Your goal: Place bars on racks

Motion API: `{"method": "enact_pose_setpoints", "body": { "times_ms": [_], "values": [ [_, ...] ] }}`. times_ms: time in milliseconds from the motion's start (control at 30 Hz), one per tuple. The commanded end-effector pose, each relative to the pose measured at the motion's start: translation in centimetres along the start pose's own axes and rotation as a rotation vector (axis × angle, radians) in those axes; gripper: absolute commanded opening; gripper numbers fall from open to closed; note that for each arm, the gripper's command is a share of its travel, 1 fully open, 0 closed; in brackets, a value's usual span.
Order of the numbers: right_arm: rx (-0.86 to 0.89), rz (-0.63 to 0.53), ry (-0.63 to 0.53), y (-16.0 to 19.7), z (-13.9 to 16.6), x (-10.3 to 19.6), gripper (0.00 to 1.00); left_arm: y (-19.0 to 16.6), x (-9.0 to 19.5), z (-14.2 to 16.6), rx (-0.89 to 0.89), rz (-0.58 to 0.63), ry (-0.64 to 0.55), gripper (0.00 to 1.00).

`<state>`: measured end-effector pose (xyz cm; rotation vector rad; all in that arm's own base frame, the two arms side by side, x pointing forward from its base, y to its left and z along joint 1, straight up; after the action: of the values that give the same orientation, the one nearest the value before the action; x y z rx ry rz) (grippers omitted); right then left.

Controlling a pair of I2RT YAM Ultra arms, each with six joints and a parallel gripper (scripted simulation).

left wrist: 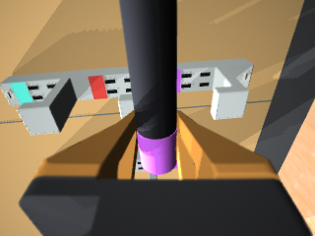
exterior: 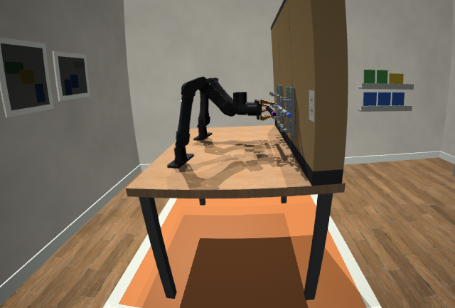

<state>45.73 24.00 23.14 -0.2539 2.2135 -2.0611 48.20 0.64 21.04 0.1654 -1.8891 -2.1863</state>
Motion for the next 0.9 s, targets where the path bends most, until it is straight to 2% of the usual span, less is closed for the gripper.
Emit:
{"method": "enact_pose_setpoints", "body": {
  "times_ms": [0, 400, 867],
  "values": [
    [-0.03, 0.036, -0.002, -1.0, -0.2, 0.1, 0.74, 2.9, 0.1, 0.4, 0.05, -0.074, 0.011, 0.0],
    [-0.03, 0.036, -0.002, -1.0, -0.2, 0.1, 1.0, 3.5, 0.2, 0.5, 0.05, -0.074, 0.011, 0.0],
    [-0.03, 0.036, -0.002, -1.0, -0.2, 0.1, 1.0, 4.3, 0.1, 0.5, 0.05, -0.074, 0.011, 0.0]
  ]
}}
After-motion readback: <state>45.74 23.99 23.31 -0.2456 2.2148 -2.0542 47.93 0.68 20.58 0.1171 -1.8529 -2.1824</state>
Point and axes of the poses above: on each arm, the point where the finger pads meet when closed, its own x axis back along the fingers, its own y axis across the jaws, z = x × y, the point moved 1 cm from there along x, back along the fingers, and after that the axes turned 6 degrees about -x, right-handed, at the moved point
